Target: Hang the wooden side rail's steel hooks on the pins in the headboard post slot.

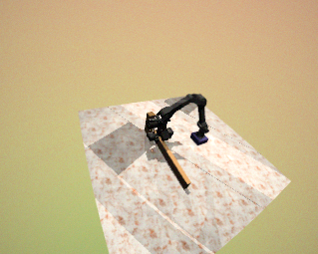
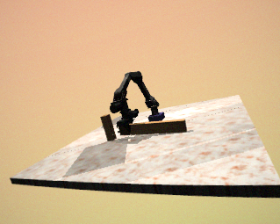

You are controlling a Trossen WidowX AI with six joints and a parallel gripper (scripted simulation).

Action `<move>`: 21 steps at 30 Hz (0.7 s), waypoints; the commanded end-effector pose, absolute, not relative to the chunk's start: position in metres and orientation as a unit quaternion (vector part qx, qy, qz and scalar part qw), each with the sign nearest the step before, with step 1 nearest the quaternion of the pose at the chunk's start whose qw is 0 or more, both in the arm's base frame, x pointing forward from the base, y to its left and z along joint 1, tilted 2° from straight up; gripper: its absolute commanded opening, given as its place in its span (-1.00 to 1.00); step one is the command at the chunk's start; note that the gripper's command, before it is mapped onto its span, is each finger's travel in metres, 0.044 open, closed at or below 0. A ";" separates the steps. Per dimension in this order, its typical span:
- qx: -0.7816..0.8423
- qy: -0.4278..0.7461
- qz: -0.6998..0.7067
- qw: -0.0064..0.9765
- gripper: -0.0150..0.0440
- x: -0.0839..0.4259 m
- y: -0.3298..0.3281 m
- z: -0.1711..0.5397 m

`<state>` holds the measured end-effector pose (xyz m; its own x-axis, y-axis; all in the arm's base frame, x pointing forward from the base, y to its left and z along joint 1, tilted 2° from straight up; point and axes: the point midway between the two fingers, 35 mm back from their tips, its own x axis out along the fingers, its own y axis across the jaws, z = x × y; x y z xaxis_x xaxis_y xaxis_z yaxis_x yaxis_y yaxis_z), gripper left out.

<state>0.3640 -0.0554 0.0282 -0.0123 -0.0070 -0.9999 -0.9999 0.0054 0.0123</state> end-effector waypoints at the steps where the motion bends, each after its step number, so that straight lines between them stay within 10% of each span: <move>1: -0.500 0.504 0.498 0.497 -0.49 0.365 -0.057 0.029; 21: -0.500 0.504 0.498 0.497 -0.49 0.364 -0.059 0.030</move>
